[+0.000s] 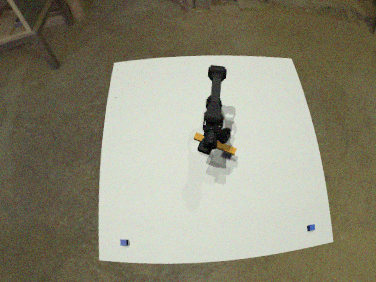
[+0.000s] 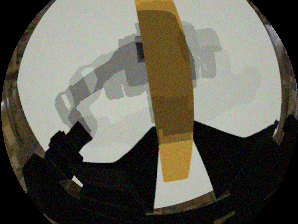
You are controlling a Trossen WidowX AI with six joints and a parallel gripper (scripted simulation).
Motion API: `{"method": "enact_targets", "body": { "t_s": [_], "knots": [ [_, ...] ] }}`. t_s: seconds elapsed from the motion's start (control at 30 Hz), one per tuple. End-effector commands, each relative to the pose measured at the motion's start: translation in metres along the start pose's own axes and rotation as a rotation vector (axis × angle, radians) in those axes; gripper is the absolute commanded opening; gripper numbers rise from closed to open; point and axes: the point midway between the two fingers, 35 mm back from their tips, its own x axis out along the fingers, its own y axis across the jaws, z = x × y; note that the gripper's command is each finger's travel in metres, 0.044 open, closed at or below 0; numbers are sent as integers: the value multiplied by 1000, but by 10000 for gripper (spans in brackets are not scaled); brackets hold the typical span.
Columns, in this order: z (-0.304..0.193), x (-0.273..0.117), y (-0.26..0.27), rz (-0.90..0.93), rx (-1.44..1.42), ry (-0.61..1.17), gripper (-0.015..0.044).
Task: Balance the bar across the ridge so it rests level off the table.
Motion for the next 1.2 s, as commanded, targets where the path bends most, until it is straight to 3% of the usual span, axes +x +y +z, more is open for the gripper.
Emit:
{"method": "enact_targets", "body": {
  "t_s": [0.0, 0.5, 1.17],
  "knots": [
    [17, -1, 0, -5, 19, -5, 0],
    [70, -2, 15, -3, 64, -10, 0],
    [74, 23, 15, -3, 66, -10, 0]
  ]
}}
